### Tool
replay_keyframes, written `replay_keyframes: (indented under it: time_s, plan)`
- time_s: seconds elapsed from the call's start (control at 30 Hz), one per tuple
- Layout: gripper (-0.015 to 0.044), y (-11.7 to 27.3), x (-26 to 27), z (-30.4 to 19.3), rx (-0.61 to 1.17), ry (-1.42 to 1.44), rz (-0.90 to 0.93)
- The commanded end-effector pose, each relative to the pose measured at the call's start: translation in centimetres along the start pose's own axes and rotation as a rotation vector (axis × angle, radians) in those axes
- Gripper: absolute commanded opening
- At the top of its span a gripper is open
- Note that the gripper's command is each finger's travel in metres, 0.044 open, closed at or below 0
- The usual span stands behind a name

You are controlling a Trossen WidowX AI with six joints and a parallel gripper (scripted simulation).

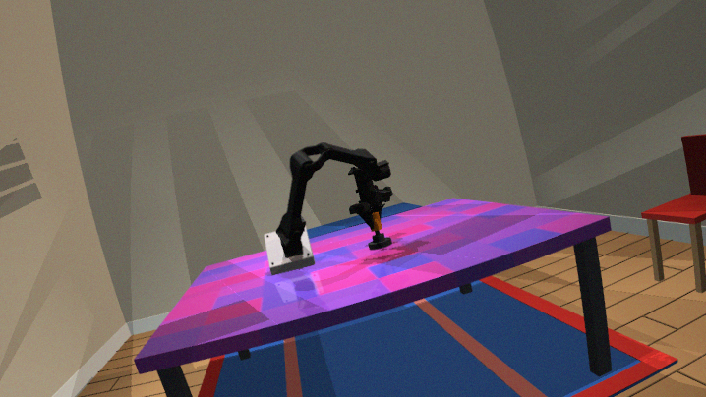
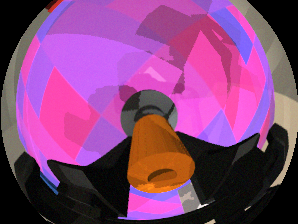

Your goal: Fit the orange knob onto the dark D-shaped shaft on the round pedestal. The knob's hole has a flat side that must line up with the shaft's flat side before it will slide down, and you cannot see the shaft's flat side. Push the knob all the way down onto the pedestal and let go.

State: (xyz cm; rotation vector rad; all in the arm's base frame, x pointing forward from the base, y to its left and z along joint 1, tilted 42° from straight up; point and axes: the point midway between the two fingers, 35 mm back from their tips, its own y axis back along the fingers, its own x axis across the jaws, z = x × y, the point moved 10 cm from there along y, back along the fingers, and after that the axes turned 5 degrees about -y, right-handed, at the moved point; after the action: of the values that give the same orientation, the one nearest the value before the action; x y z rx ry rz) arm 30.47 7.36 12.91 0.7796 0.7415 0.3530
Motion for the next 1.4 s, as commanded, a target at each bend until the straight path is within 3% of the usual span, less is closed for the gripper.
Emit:
replay_keyframes:
  time_s: [0.0,0.5,0.77,1.37]
  plan:
    - [0.0,-0.12,0.03,0.0,-0.001,-0.009,0.002]
    - [0.0,0.42,-0.02,0.0,-0.001,-0.009,0.002]
    - [0.0,0.33,0.05,0.02,-0.001,-0.218,0.002]
    - [0.0,-0.05,0.03,-0.02,-0.001,-0.218,0.002]
